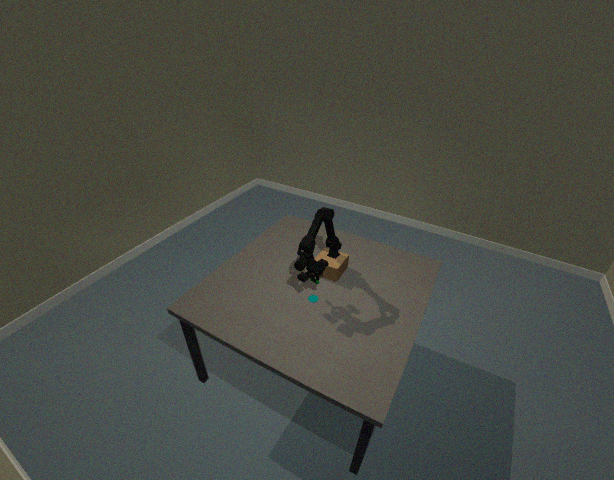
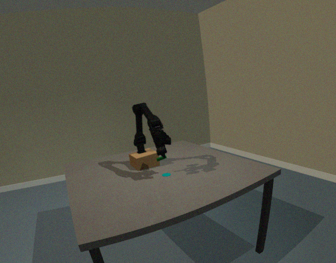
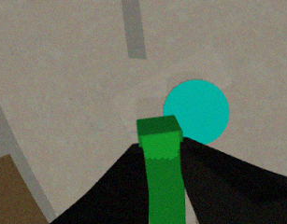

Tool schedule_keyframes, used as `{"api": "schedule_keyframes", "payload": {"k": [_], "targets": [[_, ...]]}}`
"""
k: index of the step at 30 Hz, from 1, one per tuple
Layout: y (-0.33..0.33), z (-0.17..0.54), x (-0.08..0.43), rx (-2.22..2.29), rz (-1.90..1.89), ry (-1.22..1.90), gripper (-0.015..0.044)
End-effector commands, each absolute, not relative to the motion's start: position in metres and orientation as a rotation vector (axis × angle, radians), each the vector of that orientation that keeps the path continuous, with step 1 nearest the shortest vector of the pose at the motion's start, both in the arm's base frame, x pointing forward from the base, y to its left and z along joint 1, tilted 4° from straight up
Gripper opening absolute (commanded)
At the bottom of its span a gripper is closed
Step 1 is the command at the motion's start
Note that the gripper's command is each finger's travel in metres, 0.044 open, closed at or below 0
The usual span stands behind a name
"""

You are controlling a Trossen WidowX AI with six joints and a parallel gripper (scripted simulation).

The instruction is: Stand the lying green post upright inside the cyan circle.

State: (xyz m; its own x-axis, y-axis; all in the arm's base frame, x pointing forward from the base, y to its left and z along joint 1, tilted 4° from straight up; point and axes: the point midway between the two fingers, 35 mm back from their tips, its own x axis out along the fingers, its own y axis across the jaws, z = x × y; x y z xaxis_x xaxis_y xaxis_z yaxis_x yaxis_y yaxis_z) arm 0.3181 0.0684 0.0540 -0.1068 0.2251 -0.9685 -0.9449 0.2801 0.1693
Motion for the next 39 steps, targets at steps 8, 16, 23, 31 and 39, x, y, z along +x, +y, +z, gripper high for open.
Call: {"api": "schedule_keyframes", "payload": {"k": [8,16,23,31,39], "targets": [[0.0680,0.0477,0.3126,-0.696,1.226,1.248,0.0023],[0.0679,0.0453,0.3106,-0.650,1.256,1.218,0.0023],[0.0683,0.0435,0.3094,-0.613,1.283,1.186,0.0023],[0.0690,0.0419,0.3087,-0.576,1.313,1.144,0.0023],[0.0698,0.0408,0.3083,-0.540,1.340,1.098,0.0023]]}}
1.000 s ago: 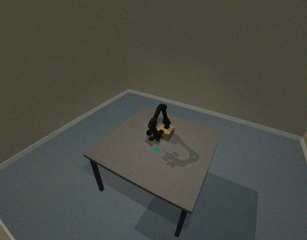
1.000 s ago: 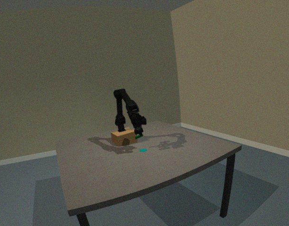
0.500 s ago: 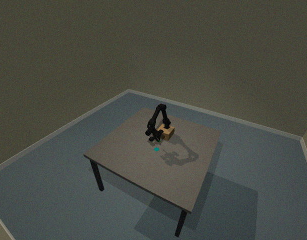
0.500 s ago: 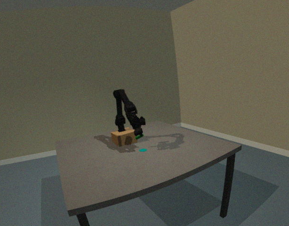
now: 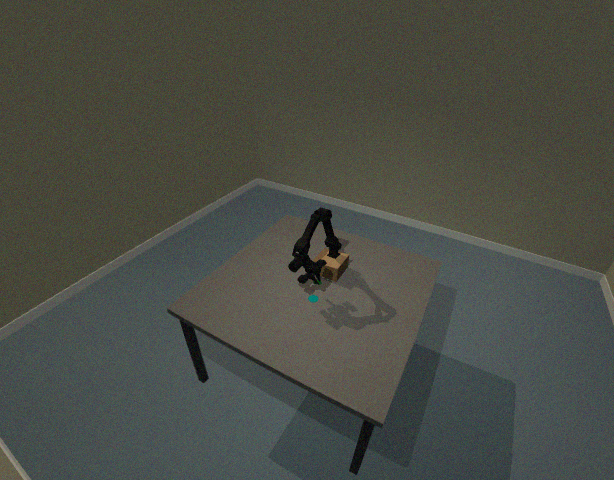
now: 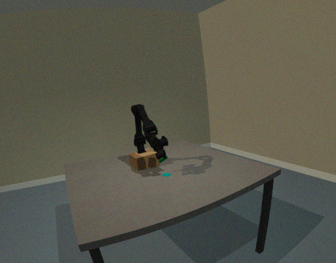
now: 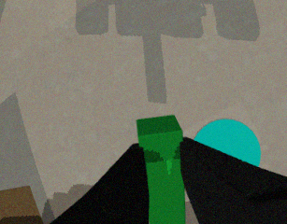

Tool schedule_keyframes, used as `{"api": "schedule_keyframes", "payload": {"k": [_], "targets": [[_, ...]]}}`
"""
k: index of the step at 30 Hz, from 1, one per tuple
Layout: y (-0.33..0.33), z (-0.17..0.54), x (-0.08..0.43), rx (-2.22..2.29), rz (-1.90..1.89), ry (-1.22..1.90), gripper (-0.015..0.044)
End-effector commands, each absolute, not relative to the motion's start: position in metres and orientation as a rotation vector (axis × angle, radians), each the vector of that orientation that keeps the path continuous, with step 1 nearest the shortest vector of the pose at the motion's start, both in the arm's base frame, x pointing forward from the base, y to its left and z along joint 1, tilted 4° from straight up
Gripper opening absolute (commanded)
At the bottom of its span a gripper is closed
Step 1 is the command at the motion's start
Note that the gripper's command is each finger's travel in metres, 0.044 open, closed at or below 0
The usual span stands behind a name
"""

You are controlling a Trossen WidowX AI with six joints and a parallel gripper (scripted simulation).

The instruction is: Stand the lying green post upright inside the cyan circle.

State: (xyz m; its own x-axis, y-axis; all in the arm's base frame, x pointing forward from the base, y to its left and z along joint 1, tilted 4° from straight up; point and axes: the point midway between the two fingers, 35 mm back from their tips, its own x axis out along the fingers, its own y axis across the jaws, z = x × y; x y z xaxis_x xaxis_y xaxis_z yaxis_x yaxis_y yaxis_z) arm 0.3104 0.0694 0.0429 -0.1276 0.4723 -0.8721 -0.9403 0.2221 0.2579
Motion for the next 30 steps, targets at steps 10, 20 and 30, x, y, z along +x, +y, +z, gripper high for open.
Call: {"api": "schedule_keyframes", "payload": {"k": [10,20,30], "targets": [[0.0705,0.0399,0.3081,-0.497,1.369,1.038,0.0023],[0.0710,0.0395,0.3082,-0.456,1.393,0.975,0.0023],[0.0711,0.0398,0.3086,-0.416,1.412,0.909,0.0023]]}}
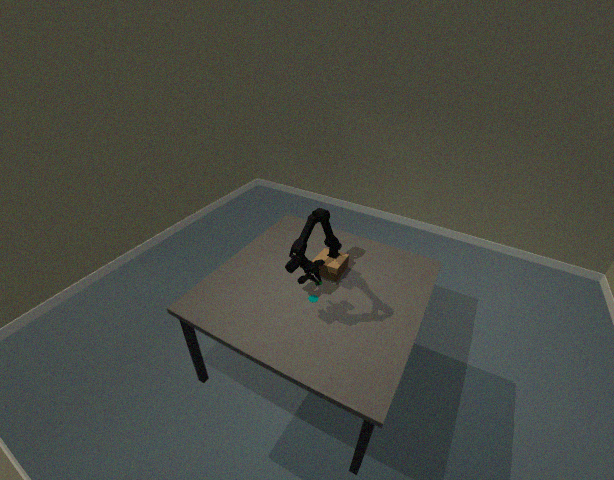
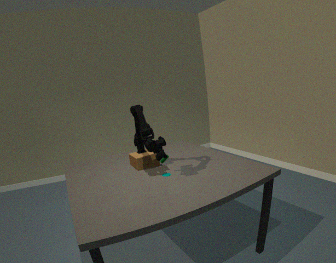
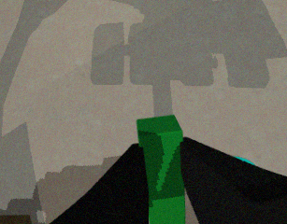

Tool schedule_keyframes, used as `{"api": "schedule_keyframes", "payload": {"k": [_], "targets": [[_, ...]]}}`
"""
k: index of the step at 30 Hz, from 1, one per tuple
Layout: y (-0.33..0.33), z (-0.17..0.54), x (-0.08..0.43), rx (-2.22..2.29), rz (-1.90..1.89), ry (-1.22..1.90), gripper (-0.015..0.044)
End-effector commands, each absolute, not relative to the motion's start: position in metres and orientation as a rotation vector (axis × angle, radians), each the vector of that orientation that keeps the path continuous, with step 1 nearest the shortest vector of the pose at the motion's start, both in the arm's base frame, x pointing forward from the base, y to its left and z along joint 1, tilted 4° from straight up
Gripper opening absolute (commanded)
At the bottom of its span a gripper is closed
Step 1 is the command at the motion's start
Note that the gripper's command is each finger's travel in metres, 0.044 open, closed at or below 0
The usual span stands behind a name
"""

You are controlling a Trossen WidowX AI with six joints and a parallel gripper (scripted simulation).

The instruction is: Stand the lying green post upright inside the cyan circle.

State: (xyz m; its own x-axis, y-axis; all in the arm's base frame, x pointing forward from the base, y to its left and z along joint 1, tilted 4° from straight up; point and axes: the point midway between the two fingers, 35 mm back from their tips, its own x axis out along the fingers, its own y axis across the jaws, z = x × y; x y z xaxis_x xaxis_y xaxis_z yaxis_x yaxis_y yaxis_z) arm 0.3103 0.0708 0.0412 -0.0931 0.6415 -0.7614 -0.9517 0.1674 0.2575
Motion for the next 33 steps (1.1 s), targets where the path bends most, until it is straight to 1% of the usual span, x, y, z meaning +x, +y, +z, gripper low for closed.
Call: {"api": "schedule_keyframes", "payload": {"k": [1,33], "targets": [[0.0710,0.0398,0.3087,-0.412,1.414,0.902,0.0023],[0.0683,0.0439,0.3116,-0.298,1.435,0.677,0.0023]]}}
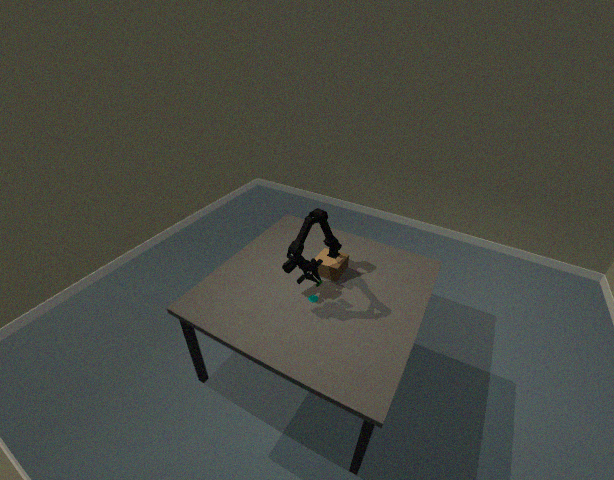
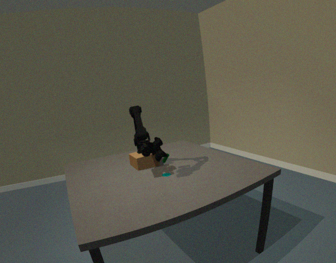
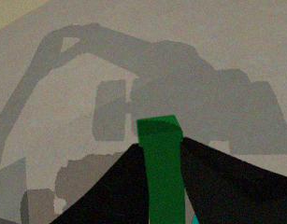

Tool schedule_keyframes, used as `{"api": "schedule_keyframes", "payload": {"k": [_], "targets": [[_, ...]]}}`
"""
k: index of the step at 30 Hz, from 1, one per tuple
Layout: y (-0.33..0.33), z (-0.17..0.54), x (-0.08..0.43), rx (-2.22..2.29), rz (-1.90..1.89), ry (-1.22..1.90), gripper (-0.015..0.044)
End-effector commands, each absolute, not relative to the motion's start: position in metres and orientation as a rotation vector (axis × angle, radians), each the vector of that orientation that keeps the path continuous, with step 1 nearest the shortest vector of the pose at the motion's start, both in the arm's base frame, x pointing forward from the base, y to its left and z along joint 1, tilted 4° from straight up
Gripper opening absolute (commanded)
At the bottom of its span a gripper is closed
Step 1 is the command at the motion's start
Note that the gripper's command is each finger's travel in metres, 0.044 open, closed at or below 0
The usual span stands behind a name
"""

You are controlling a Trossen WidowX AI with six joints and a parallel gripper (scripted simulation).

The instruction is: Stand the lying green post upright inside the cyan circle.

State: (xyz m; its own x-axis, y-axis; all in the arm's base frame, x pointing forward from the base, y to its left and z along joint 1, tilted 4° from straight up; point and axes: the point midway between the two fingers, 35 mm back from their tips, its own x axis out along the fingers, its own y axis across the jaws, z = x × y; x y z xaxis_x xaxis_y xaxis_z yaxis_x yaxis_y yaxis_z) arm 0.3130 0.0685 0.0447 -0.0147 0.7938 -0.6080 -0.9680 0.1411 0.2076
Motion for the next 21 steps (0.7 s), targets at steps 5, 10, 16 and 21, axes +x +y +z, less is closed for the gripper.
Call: {"api": "schedule_keyframes", "payload": {"k": [5,10,16,21], "targets": [[0.0674,0.0450,0.3123,-0.282,1.434,0.640,0.0023],[0.0664,0.0461,0.3130,-0.266,1.431,0.603,0.0023],[0.0650,0.0476,0.3139,-0.249,1.425,0.558,0.0023],[0.0636,0.0490,0.3146,-0.235,1.419,0.521,0.0023]]}}
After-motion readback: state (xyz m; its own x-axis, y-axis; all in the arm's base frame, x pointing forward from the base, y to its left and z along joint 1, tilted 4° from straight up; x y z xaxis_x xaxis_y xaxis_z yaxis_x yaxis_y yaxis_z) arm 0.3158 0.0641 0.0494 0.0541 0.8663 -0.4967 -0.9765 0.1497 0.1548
